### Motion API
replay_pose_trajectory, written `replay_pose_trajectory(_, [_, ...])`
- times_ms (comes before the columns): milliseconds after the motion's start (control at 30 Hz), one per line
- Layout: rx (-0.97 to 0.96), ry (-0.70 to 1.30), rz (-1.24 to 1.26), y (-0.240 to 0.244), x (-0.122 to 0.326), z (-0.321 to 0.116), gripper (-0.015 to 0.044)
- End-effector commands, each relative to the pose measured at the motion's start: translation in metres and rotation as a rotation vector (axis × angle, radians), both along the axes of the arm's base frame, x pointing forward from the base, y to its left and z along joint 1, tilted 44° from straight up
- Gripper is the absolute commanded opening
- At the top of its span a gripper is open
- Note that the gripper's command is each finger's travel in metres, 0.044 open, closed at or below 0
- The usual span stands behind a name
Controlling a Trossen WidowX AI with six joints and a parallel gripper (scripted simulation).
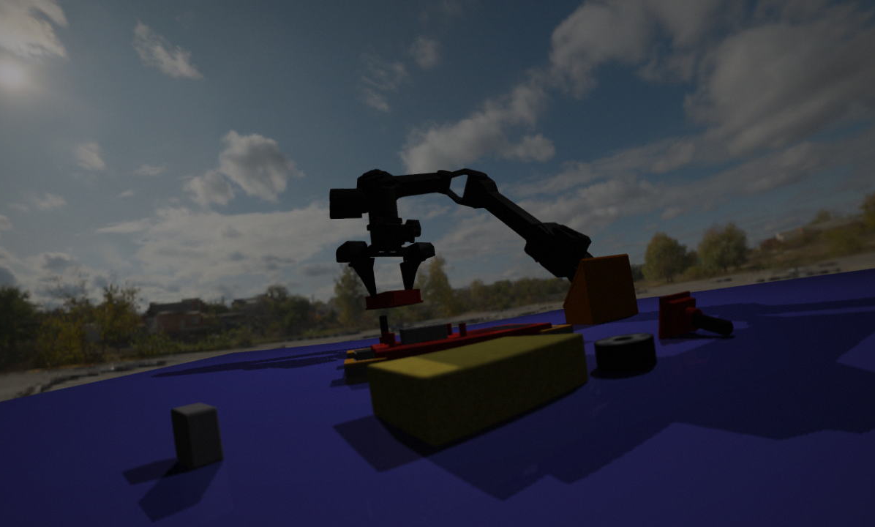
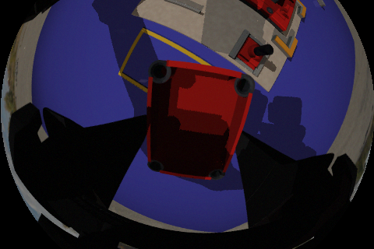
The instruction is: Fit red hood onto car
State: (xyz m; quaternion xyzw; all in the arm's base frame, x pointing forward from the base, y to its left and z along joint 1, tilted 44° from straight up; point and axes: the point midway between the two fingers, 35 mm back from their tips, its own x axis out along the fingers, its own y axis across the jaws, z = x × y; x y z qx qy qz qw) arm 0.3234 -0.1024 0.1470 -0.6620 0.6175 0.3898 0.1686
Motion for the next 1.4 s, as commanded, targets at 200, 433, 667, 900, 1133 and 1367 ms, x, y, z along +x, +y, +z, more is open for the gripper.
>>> replay_pose_trajectory(200, [0.021, 0.187, 0.197, -0.0002, -0.0026, 0.0021, 0.0])
replay_pose_trajectory(433, [0.034, 0.314, 0.332, -0.0005, -0.0039, 0.0029, 0.0])
replay_pose_trajectory(667, [0.048, 0.442, 0.467, -0.0008, -0.0053, 0.0037, 0.0])
replay_pose_trajectory(900, [0.061, 0.57, 0.602, -0.0011, -0.0066, 0.0046, 0.0])
replay_pose_trajectory(1133, [0.073, 0.685, 0.724, -0.0013, -0.0079, 0.0053, 0.0])
replay_pose_trajectory(1367, [0.074, 0.688, 0.727, -0.0031, -0.0077, 0.0034, 0.0])
